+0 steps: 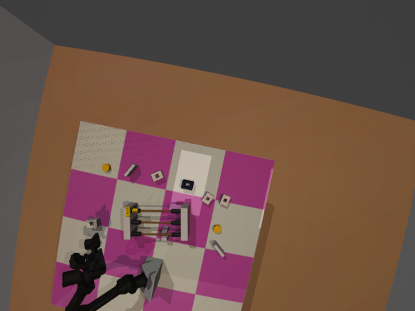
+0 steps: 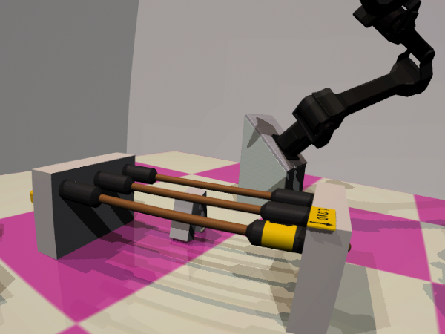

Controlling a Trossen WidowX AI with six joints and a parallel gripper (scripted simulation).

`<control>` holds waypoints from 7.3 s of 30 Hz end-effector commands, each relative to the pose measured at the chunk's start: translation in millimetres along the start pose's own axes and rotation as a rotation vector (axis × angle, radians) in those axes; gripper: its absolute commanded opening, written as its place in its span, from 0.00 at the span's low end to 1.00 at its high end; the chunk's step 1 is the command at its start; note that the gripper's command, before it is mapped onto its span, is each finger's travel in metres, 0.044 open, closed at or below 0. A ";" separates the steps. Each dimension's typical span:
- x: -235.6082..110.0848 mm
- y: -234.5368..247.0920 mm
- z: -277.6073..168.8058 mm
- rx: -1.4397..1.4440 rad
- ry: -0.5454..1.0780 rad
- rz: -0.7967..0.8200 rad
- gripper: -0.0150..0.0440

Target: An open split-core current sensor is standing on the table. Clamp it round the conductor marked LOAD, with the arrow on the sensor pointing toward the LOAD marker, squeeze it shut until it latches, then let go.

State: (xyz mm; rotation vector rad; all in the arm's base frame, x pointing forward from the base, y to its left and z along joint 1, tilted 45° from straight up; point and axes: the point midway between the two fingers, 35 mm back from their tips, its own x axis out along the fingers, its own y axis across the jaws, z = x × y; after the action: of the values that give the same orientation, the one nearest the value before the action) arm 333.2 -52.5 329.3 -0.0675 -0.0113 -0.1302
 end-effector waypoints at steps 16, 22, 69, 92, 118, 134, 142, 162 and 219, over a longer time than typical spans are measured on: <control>-2.3 119.1 -111.7 0.046 0.610 0.679 1.00; -22.6 148.6 -141.3 0.320 0.935 1.032 1.00; -113.4 27.8 -360.2 0.428 1.218 0.920 0.75; -109.6 56.0 -383.0 0.427 1.219 0.918 0.75; -108.4 71.9 -393.9 0.419 1.215 0.922 0.49; -119.1 65.8 -394.3 0.429 1.218 0.920 0.25; -149.7 53.9 -399.4 0.430 1.219 0.921 0.25; -148.3 54.9 -399.6 0.433 1.216 0.920 0.75; -119.5 45.5 -376.7 1.397 1.962 -0.365 0.80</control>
State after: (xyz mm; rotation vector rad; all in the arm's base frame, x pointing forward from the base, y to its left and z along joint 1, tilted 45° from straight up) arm 224.7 -21.8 -47.9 1.4744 1.8342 -0.4763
